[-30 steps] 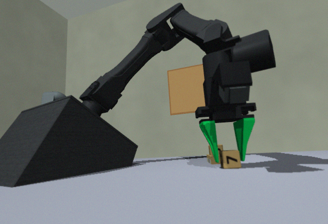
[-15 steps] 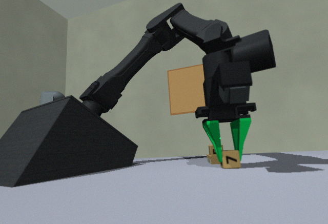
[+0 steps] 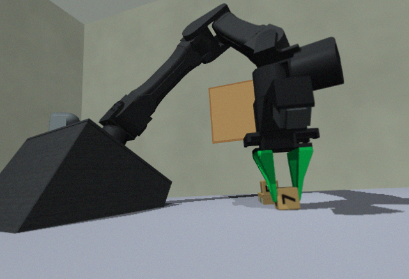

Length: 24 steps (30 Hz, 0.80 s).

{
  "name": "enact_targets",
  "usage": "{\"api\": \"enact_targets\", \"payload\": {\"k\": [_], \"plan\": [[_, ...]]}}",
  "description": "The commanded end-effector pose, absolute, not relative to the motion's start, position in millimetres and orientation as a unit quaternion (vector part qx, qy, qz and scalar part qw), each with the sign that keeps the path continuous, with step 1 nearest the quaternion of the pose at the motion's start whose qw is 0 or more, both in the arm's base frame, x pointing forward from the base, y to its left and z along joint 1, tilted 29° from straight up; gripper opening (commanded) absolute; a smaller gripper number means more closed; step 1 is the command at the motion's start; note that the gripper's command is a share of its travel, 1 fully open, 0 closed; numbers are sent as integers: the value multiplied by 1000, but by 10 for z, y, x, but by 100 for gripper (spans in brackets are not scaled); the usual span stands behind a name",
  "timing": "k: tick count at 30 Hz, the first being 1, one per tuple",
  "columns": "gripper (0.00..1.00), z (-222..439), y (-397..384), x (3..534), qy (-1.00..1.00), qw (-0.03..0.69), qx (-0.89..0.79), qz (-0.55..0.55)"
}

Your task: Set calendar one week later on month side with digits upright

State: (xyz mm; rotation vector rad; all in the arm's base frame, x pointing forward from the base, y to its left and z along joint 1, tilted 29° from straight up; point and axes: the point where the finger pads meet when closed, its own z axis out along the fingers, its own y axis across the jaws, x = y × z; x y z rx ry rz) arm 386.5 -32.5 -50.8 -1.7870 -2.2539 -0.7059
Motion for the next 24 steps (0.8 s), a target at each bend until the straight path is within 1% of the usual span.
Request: {"api": "enact_targets", "payload": {"k": [1,6,8,19,22,24], "plan": [[26,-518,-354,3879,-755,85,-604,-238],[26,-485,-367,3883,-755,84,-604,-239],[26,-341,-435,3952,-758,70,-601,-244],[26,265,-764,3813,-759,69,-602,-240],[26,241,-784,3782,-757,79,-604,-237],[26,411,-840,3780,-759,69,-602,-239]]}}
